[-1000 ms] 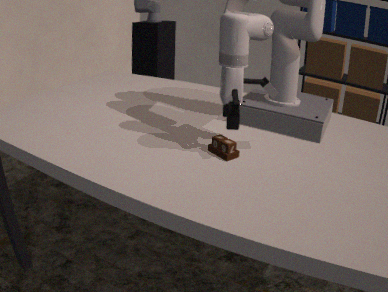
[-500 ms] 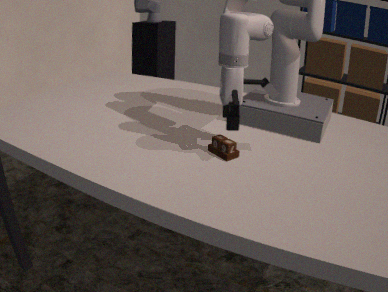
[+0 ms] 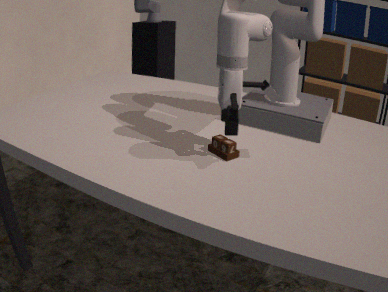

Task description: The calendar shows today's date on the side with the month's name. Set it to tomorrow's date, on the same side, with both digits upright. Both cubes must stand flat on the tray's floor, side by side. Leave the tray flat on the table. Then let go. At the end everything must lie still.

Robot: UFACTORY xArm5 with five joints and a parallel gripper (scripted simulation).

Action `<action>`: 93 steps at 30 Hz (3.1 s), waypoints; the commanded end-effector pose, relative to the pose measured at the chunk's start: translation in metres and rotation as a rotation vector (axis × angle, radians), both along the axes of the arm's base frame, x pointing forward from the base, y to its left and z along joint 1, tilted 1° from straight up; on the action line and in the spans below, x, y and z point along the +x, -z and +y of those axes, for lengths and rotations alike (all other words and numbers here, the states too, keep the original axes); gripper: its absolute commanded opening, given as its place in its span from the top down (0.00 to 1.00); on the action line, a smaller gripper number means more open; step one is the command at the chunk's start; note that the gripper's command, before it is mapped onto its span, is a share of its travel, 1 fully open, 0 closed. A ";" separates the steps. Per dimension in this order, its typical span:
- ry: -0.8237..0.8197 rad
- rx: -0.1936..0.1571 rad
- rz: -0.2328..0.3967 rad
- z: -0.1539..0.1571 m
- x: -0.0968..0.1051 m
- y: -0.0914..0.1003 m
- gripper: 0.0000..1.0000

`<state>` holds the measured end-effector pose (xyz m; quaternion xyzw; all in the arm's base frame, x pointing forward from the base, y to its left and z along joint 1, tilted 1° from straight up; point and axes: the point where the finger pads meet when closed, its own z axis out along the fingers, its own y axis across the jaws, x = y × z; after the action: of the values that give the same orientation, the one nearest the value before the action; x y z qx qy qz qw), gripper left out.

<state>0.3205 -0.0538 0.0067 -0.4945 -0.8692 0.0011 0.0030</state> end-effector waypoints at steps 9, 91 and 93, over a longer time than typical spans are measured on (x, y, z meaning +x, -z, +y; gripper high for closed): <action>0.000 0.000 -0.002 0.008 0.027 -0.001 0.00; 0.000 -0.001 -0.001 0.023 0.072 -0.003 0.00; 0.000 -0.001 -0.001 0.023 0.072 -0.003 0.00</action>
<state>0.3912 -0.0312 0.0090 -0.4945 -0.8692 0.0019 0.0039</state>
